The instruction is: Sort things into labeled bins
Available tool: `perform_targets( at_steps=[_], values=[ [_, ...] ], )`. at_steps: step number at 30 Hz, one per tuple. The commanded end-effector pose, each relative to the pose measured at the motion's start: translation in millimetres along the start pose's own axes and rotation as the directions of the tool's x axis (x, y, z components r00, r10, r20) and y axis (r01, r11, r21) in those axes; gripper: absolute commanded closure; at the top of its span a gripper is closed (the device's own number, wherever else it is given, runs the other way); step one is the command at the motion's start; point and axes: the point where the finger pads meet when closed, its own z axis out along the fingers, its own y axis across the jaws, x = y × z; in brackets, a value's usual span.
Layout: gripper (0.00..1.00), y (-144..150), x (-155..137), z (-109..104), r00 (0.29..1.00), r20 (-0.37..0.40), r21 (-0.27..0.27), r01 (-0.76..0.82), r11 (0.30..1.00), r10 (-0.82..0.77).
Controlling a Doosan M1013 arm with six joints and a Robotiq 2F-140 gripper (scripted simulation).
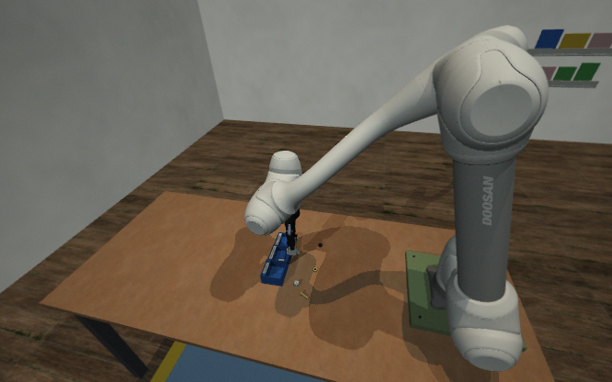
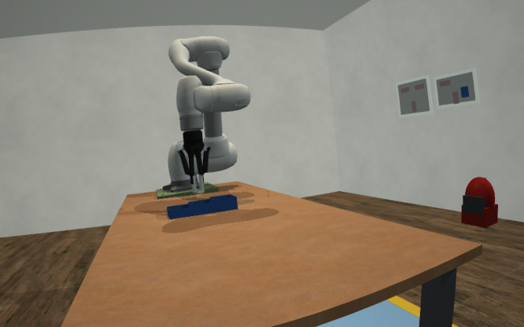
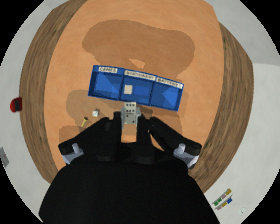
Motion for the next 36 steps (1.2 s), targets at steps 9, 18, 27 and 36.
perform_targets(
  at_steps=[9,18,27,36],
  values=[
    [0.87,-38,38,0,0.939,0.000,0.000,0.343,0.939,-0.343],
    [0.87,-67,66,0,0.757,0.002,-0.003,0.654,0.757,-0.654],
    [0.87,-67,66,0,0.509,0.006,-0.004,0.860,0.509,-0.860],
    [0.87,-67,66,0,0.183,0.000,0.000,0.983,0.183,-0.983]
  ],
)
